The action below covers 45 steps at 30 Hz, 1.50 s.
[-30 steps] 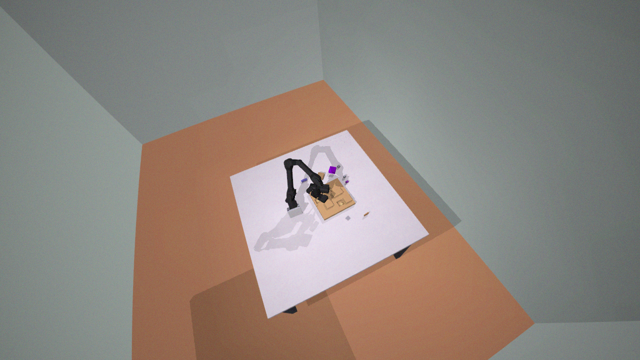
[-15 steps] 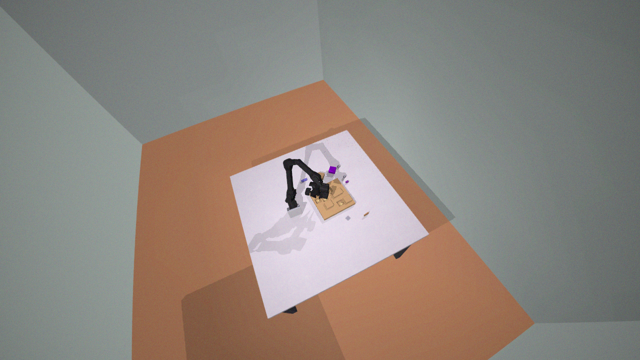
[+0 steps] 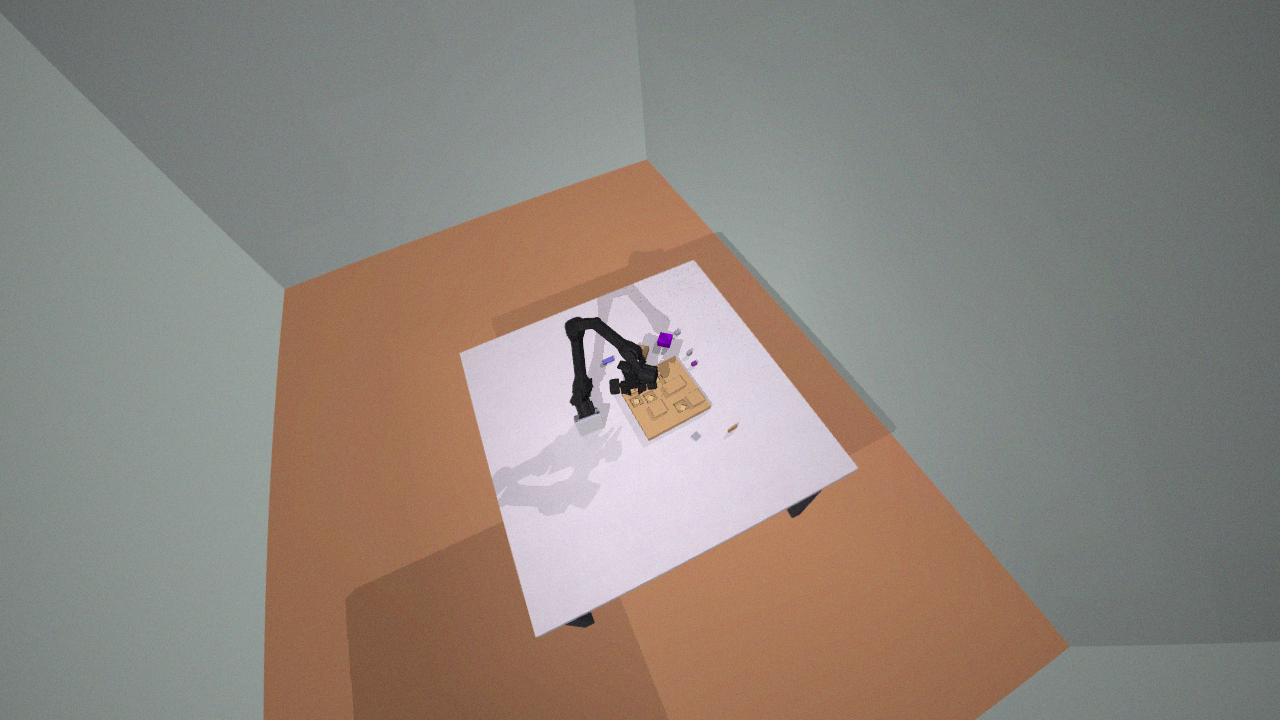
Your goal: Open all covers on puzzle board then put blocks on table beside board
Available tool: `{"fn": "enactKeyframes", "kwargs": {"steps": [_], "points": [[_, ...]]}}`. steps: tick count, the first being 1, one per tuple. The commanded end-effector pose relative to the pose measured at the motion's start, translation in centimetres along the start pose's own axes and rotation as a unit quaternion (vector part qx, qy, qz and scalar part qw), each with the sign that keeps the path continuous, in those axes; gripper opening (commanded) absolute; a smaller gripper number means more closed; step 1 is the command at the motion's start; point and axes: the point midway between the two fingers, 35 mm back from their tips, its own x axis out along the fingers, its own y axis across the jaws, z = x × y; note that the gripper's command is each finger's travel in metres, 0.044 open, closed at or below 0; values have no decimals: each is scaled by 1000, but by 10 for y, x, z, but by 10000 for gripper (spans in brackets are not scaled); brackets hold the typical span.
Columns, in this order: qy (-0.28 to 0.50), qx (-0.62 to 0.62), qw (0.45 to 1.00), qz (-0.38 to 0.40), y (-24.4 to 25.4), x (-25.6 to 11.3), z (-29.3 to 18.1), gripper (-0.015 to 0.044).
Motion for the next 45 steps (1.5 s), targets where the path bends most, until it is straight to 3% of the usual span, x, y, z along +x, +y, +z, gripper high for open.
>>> {"fn": "enactKeyframes", "kwargs": {"steps": [1, 20, 45], "points": [[3, -22, 1000, -2, -1, -4, 0, 144], [3, -22, 1000, -2, -1, 30, -1, 144], [3, -22, 1000, -2, -1, 32, -1, 144]]}}
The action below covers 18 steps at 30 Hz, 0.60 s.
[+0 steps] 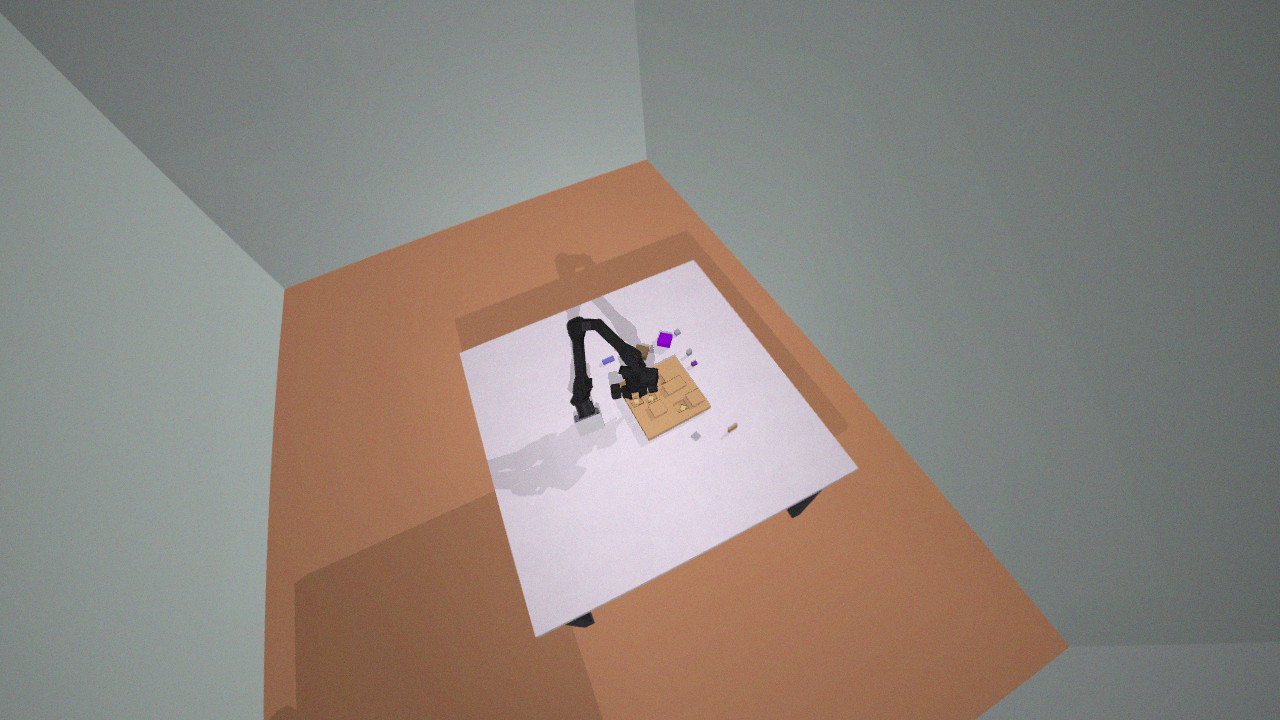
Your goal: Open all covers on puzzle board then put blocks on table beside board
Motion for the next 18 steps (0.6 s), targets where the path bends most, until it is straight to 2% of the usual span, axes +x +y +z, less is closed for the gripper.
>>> {"fn": "enactKeyframes", "kwargs": {"steps": [1, 18], "points": [[-2, 2, 1000, -1, 0, 2, 1, 144], [-3, 2, 1000, -1, -1, 18, 2, 144]]}}
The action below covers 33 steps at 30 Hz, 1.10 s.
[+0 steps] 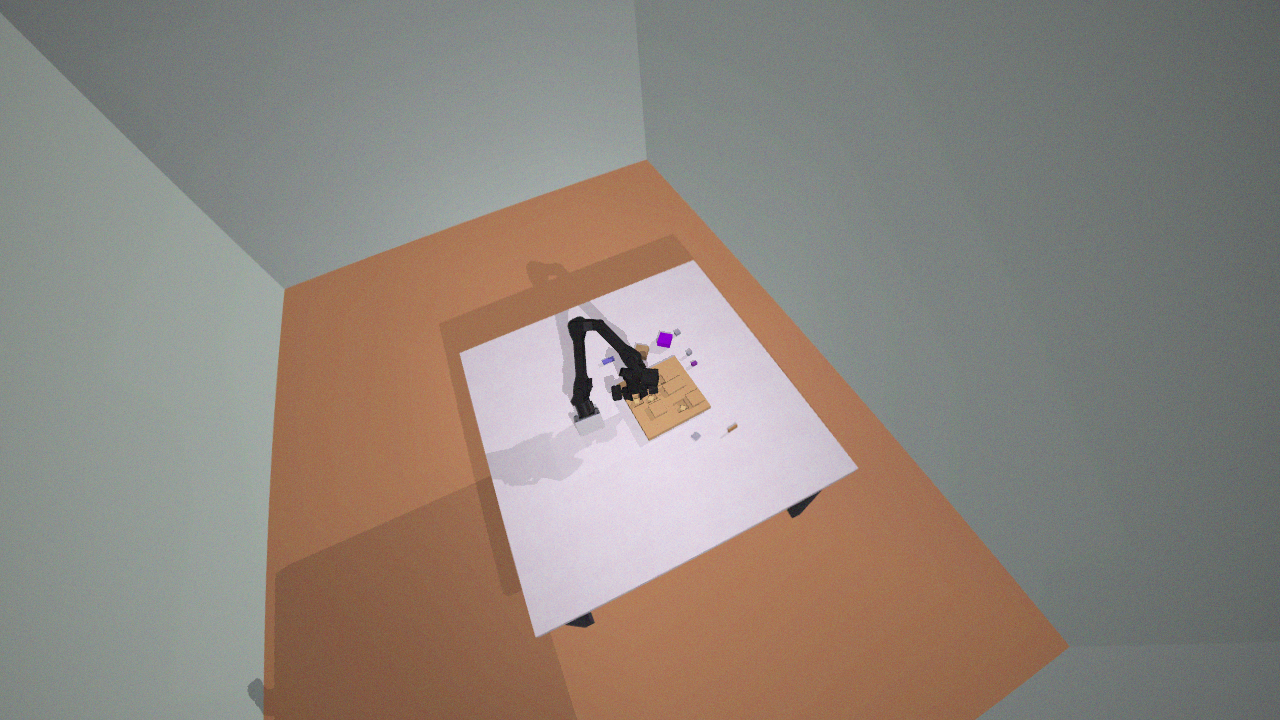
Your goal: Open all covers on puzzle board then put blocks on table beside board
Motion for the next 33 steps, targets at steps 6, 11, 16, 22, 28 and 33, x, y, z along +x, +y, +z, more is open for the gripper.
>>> {"fn": "enactKeyframes", "kwargs": {"steps": [6, 11, 16, 22, 28, 33], "points": [[-3, 3, 1000, 1, 1, 9, 1, 144], [-3, 3, 1000, 1, 1, 10, 1, 144], [-3, 3, 1000, 1, 1, 12, 1, 144], [-3, 3, 1000, 1, 1, 17, 1, 144], [-4, 3, 1000, 1, 2, 21, 2, 144], [-1, 0, 1000, 1, 1, 19, 1, 117]]}}
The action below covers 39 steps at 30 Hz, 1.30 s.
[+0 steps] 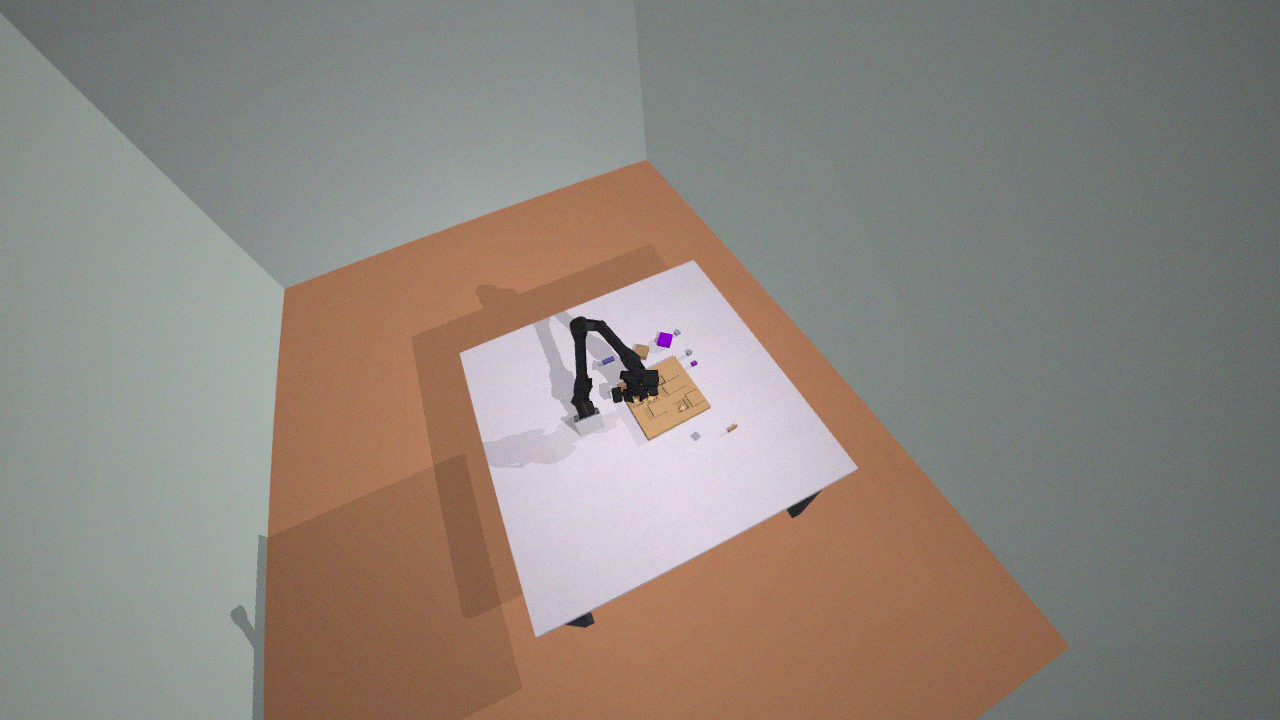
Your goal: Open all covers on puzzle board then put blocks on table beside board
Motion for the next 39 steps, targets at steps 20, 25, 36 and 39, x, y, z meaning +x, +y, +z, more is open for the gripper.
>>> {"fn": "enactKeyframes", "kwargs": {"steps": [20, 25, 36, 39], "points": [[0, 1, 1000, -1, -1, -12, -1, 80], [0, 1, 1000, -1, -1, -19, -1, 80], [0, 2, 1000, 0, -1, -33, -1, 80], [-1, 2, 1000, 0, 0, -37, -1, 80]]}}
